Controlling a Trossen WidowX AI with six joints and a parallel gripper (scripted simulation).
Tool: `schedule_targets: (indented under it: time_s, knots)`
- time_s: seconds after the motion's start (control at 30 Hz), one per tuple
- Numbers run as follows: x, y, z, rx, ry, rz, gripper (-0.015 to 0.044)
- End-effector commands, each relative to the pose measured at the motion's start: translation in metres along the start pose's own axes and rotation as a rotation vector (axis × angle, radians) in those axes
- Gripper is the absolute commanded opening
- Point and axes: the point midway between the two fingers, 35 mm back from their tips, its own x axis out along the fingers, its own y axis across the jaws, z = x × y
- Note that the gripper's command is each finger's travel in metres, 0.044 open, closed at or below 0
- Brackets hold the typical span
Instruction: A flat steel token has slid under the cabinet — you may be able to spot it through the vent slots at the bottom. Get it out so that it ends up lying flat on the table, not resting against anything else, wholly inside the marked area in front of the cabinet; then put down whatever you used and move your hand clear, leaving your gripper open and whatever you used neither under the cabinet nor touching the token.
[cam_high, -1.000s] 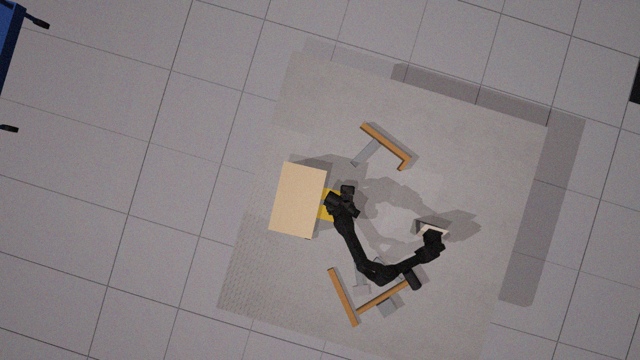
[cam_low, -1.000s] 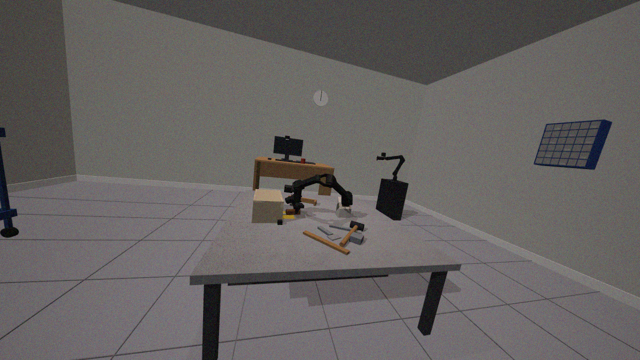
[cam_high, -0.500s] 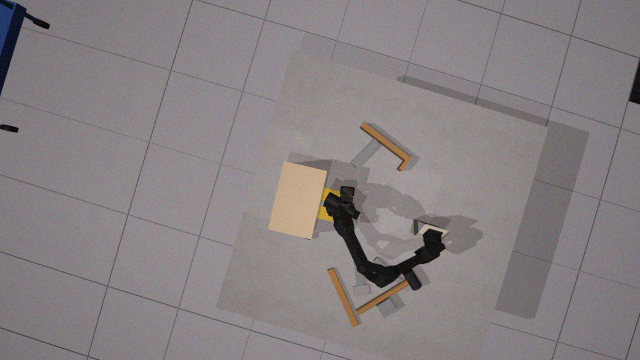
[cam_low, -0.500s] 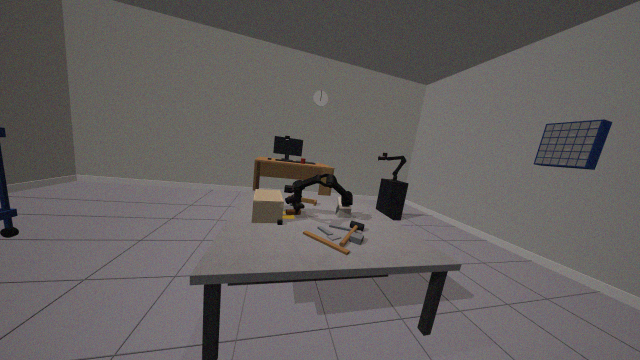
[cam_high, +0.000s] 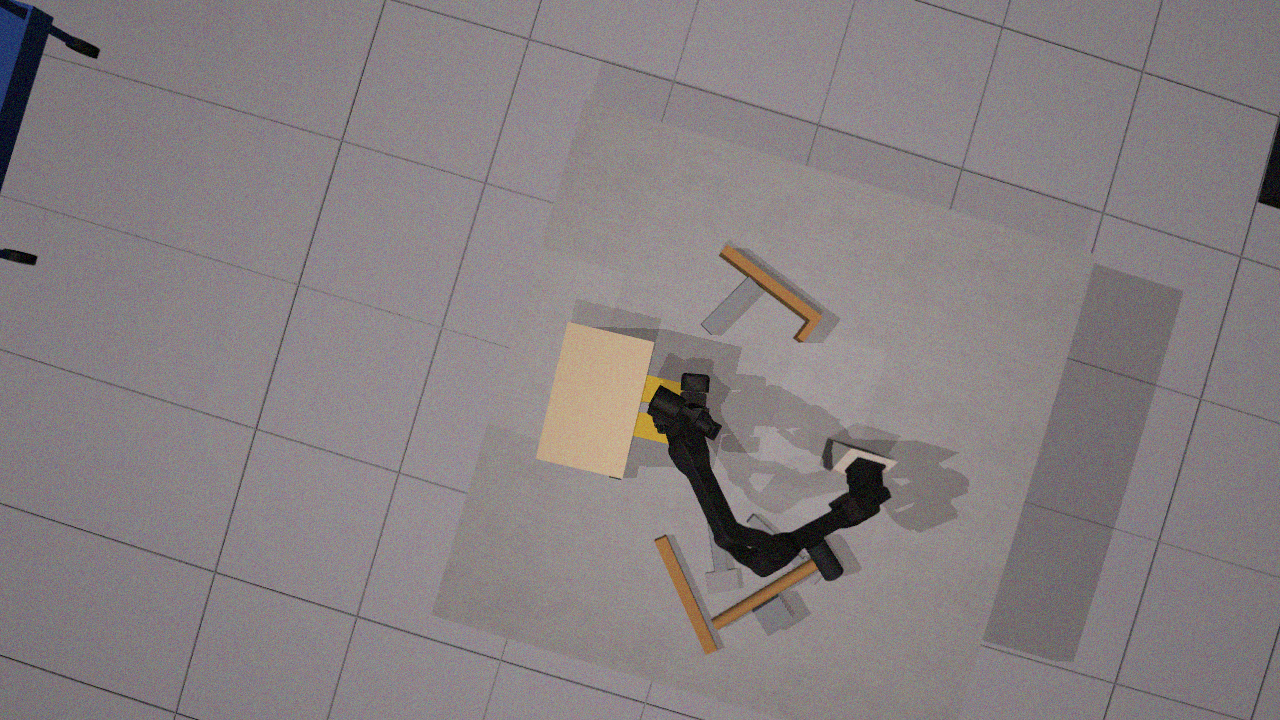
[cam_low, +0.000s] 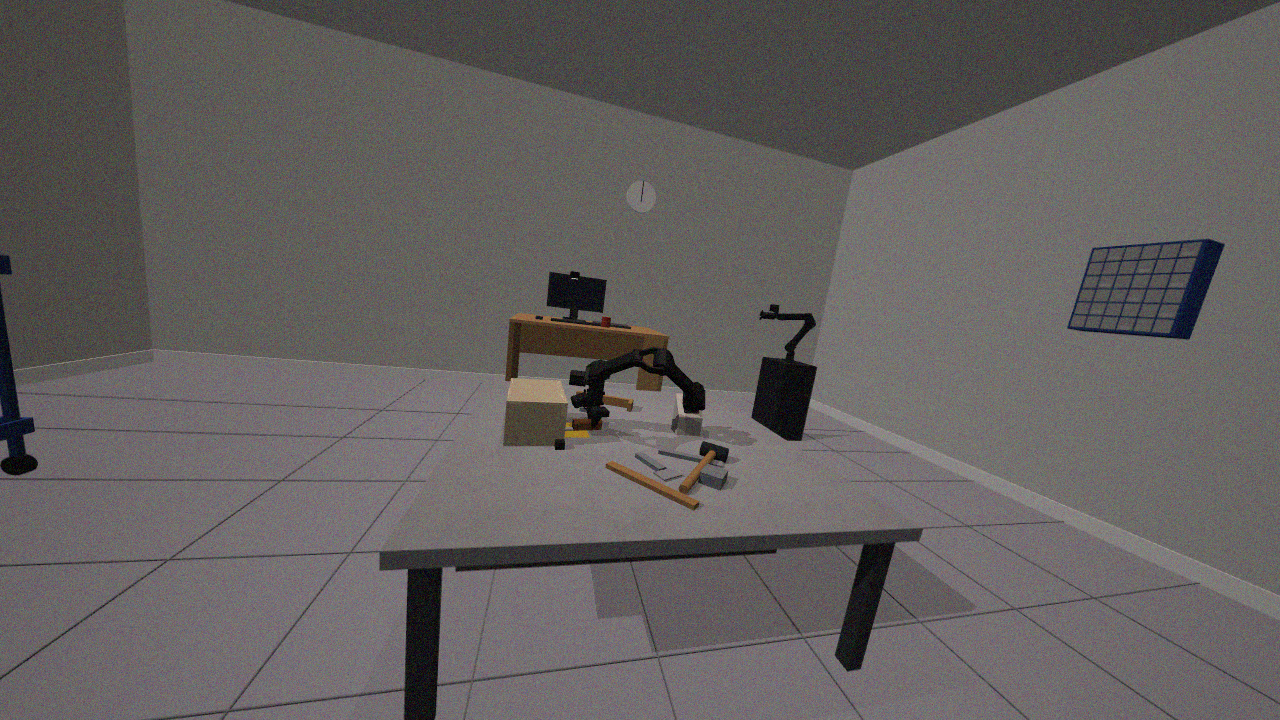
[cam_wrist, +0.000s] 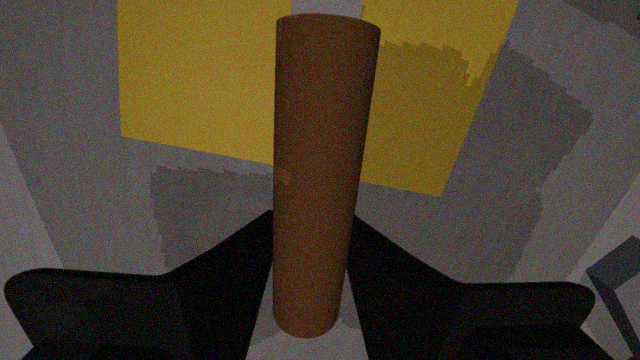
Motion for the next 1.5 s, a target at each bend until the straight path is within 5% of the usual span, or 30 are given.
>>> schedule_targets:
  time_s: [0.0, 1.47]
  knots:
    - [0.001, 0.002, -0.006, -0.004, 0.0, 0.01, 0.0]
    - [0.001, -0.002, -0.052, -0.003, 0.002, 0.01, 0.0]
